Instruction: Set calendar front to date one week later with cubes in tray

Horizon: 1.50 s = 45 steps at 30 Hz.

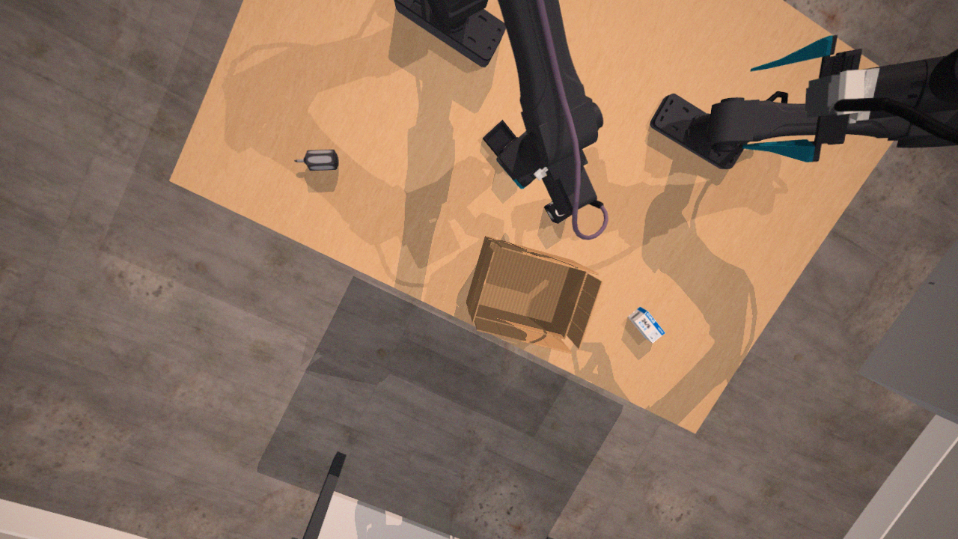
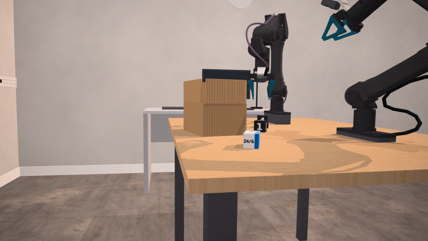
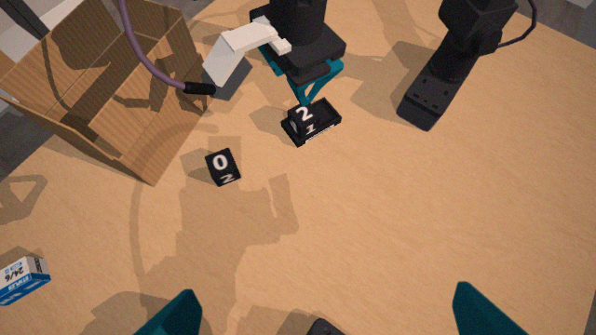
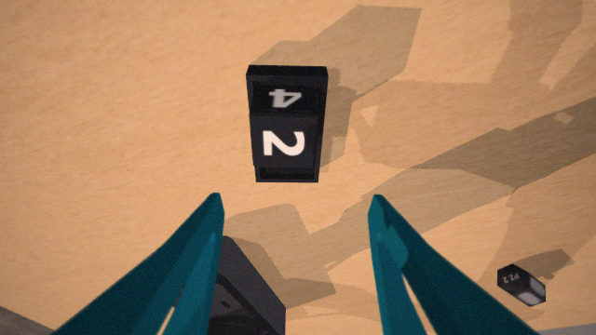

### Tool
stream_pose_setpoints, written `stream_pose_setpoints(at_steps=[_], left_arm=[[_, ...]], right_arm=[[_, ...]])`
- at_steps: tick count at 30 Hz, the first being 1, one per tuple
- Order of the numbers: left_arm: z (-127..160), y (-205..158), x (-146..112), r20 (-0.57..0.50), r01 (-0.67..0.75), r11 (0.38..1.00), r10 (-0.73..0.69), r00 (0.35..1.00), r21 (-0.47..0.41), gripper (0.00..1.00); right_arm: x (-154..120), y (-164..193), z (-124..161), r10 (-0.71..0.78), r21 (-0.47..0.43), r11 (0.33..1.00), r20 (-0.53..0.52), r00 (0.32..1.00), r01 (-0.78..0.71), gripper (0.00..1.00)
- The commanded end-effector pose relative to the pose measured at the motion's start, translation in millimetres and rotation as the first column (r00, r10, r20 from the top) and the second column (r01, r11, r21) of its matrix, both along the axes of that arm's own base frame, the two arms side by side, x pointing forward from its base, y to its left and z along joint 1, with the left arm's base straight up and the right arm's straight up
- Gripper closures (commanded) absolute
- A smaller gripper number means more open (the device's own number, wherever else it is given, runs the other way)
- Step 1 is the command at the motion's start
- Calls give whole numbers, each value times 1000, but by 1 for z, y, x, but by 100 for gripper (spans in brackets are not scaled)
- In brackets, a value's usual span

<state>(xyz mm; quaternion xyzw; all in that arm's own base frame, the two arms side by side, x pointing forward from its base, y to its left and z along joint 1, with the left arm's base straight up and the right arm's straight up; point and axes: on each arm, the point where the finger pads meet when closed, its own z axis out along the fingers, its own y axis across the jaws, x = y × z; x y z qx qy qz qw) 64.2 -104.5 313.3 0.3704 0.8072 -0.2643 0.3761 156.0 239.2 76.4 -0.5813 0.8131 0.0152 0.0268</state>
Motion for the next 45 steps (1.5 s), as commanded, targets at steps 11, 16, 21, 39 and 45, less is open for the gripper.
stream_pose_setpoints(at_steps=[11,16,21,39,45], left_arm=[[3,1,0,-3,1,1000,-1,1000,4,0],[3,1,0,-3,1,1000,-1,1000,4,0],[3,1,0,-3,1,1000,-1,1000,4,0],[3,1,0,-3,1,1000,-1,1000,4,0],[3,1,0,-3,1,1000,-1,1000,4,0]], right_arm=[[1,44,2,240,120,964,4,971,-239,36],[10,82,2,437,190,878,60,898,-440,36],[12,100,0,550,193,808,92,830,-557,36],[36,127,-40,958,-34,286,45,284,-958,36],[40,127,-53,988,-64,147,-30,149,-987,36]])
